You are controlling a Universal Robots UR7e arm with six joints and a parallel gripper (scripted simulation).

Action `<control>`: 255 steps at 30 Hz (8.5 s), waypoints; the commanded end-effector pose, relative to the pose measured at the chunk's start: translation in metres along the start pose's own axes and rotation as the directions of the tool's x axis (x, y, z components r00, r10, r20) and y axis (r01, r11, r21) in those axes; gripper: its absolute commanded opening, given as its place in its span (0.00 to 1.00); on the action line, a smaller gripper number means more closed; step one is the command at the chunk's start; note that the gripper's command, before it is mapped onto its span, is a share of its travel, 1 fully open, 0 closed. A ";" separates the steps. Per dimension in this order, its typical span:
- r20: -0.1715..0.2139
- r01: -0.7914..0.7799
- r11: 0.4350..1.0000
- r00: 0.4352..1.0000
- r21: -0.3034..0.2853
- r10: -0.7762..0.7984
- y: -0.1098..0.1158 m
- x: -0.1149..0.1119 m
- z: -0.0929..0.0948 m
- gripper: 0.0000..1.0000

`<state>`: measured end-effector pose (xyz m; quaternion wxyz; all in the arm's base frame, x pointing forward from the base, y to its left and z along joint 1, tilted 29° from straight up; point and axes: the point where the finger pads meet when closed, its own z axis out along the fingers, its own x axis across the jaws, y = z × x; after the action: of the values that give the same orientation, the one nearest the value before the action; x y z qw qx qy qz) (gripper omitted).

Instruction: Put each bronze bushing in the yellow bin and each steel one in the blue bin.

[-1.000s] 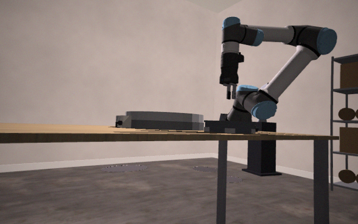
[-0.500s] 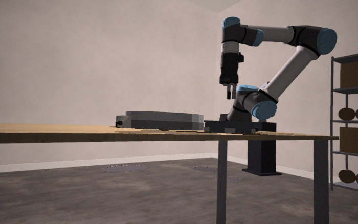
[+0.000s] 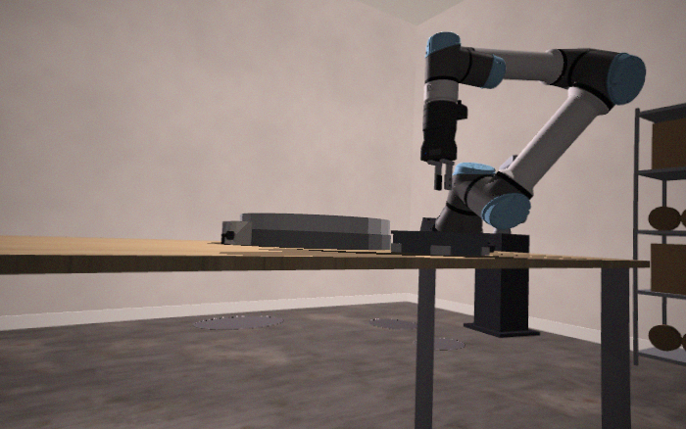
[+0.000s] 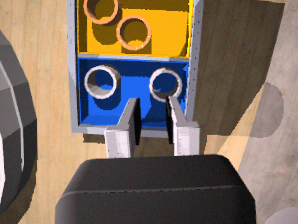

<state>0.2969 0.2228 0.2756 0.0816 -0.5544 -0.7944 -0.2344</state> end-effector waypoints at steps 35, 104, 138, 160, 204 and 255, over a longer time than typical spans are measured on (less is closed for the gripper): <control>-0.002 0.277 0.961 0.961 0.000 -0.277 -0.052 -0.155 0.003 0.45; -0.006 0.646 0.763 0.763 -0.001 -0.646 -0.130 -0.388 0.008 0.45; -0.006 0.645 0.764 0.764 0.000 -0.645 -0.130 -0.387 0.037 0.45; -0.005 0.646 0.764 0.763 0.001 -0.646 -0.130 -0.388 0.051 0.45; -0.003 0.646 0.763 0.763 0.002 -0.646 -0.130 -0.388 0.068 0.45; 0.000 0.647 0.763 0.763 0.004 -0.647 -0.130 -0.389 0.075 0.00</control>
<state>0.3320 -0.1059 0.0208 -0.0032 -0.2466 -0.9372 -0.2466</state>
